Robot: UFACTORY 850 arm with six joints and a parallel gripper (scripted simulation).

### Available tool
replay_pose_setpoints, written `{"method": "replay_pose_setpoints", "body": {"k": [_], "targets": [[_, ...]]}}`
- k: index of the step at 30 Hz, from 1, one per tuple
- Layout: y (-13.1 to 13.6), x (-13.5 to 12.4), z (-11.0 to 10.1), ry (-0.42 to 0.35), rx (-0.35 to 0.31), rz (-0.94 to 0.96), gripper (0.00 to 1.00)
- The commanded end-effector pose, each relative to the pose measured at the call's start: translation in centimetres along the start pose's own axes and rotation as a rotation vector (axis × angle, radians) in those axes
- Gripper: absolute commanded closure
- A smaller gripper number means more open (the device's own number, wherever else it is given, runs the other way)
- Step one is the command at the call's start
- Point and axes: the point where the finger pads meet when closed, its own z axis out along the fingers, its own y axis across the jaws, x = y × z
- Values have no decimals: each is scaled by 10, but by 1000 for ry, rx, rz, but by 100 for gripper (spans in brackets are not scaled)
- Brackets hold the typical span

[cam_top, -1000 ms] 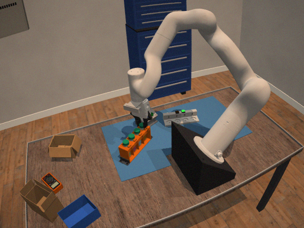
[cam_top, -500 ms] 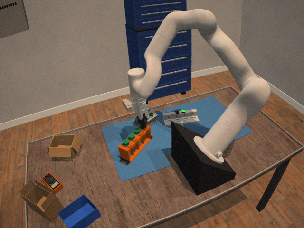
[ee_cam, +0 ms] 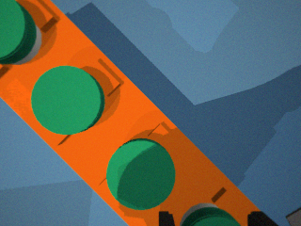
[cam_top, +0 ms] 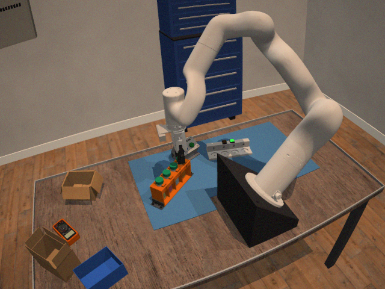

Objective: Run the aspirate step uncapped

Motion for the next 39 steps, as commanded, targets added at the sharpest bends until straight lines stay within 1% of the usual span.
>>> {"method": "replay_pose_setpoints", "body": {"k": [1, 4, 7, 10, 13, 14, 15, 16, 18, 19, 20, 21, 23, 24, 25, 27, 29, 30, 31, 32, 34, 39], "targets": [[1, 1, -1, 2, -2, 1, 54], [1, 1, -1, 2, -2, 1, 54], [1, 1, -2, 2, -3, -249, 54], [1, 1, -2, 2, -3, -249, 54], [1, 1, -2, 1, -3, -499, 54], [1, 1, -2, 1, -3, -499, 54], [1, 1, -2, 1, -4, -569, 54], [1, 1, -2, 1, -3, -582, 54], [1, 1, -2, 1, -5, -730, 54], [1, 1, -2, 1, -3, -749, 54], [1, 1, -2, 1, -3, -831, 54], [1, 1, -2, 1, -3, -832, 54], [1, 1, -2, 1, -5, -986, 54], [1, 1, -2, 1, -3, -999, 54], [1, 1, -2, 0, -3, -1082, 54], [1, 1, -2, 0, -3, -1082, 54], [1, 1, -2, 0, -3, -1249, 54], [1, 1, -2, 0, -3, -1249, 54], [1, 1, -2, 0, -3, -1332, 54], [1, 1, -2, 0, -3, -1332, 54], [1, 1, -2, 0, -3, -1476, 54], [1, 1, -2, 0, -3, -1476, 54]]}}
